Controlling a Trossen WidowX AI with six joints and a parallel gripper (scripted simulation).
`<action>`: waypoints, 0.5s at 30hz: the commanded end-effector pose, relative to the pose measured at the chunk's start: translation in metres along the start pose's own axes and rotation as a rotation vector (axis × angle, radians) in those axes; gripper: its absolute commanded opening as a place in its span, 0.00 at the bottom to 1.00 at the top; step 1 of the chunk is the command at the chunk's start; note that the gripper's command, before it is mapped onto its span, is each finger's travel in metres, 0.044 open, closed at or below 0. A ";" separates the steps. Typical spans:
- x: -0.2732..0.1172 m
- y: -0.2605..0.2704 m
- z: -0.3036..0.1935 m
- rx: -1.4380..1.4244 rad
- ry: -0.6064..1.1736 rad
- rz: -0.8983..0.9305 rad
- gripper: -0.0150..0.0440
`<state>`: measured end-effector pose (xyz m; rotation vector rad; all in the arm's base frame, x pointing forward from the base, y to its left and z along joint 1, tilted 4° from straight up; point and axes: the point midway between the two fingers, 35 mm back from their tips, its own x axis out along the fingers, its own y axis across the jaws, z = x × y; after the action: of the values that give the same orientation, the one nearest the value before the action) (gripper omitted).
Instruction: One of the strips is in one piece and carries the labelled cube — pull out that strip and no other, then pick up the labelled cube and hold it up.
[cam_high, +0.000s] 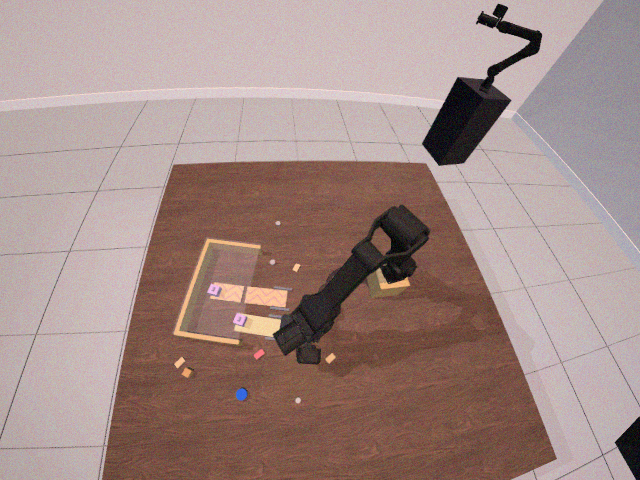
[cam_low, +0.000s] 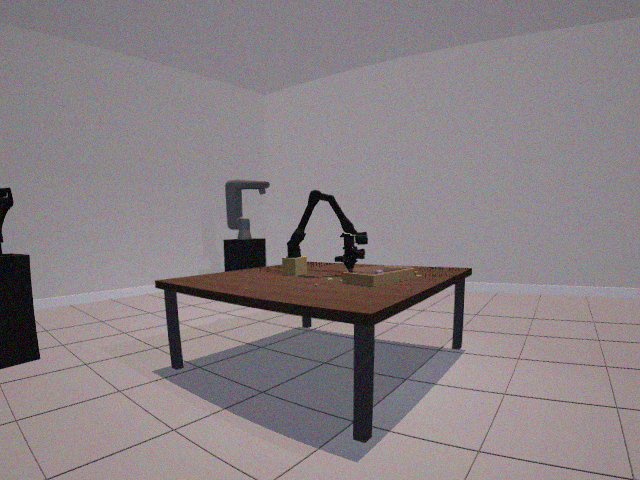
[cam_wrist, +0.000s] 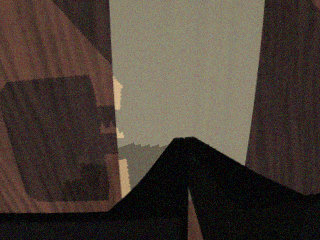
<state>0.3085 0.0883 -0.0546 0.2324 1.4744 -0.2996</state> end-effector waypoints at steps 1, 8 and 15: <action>0.004 -0.003 -0.016 -0.004 0.029 -0.009 0.25; 0.004 -0.003 -0.026 -0.004 0.030 -0.009 0.25; 0.004 -0.003 -0.036 -0.004 0.031 -0.009 0.25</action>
<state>0.2892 0.0969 -0.0561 0.2337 1.4752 -0.2976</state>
